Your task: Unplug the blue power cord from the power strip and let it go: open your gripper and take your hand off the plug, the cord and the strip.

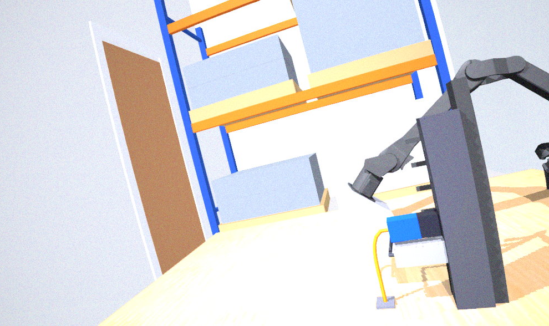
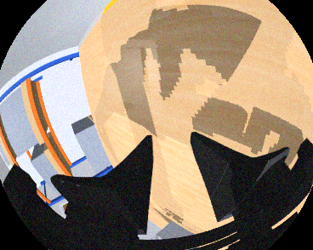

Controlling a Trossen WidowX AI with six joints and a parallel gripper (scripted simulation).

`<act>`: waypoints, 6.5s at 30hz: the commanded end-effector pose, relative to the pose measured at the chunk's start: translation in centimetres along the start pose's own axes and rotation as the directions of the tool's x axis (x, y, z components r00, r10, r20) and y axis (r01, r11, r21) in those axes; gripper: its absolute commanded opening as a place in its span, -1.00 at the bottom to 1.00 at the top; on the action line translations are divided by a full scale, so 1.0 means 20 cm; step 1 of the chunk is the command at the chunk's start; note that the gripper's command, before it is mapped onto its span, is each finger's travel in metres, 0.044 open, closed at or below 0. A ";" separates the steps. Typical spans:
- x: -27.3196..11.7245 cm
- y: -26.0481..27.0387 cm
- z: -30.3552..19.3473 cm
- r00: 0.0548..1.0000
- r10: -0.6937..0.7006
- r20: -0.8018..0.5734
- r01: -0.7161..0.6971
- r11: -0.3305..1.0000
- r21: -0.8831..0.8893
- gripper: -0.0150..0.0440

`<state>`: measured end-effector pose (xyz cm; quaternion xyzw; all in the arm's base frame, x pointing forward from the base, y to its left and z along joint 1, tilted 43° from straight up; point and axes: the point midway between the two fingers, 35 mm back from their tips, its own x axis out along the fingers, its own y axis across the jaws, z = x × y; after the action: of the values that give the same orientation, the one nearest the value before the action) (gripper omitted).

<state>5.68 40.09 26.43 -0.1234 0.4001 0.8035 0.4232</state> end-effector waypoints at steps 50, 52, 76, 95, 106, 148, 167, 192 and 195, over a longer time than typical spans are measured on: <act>-2.10 -0.99 -1.53 0.317 -0.947 -0.056 0.315 0.050 0.948 0.05; -2.14 -0.97 -1.67 0.298 -0.950 -0.089 0.239 -0.017 0.971 0.05; -1.41 -0.62 -2.43 0.678 -0.733 0.042 -0.720 -0.675 -0.158 0.05; -1.43 -0.63 -2.37 0.678 -0.734 0.042 -0.720 -0.675 -0.158 0.05; -1.44 -0.64 -2.28 0.678 -0.734 0.043 -0.720 -0.675 -0.158 0.05; -1.41 -0.68 -2.28 0.679 -0.733 0.037 -0.722 -0.675 -0.151 -0.49; -1.40 -0.66 -2.44 0.679 -0.734 0.035 -0.722 -0.675 -0.155 -0.49; -1.41 -0.63 -2.44 0.678 -0.733 0.042 -0.720 -0.675 -0.158 0.05; -1.41 -0.63 -2.44 0.678 -0.733 0.042 -0.720 -0.675 -0.158 0.05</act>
<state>25.73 -8.53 2.96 -0.7335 -0.5479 0.3486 -0.2006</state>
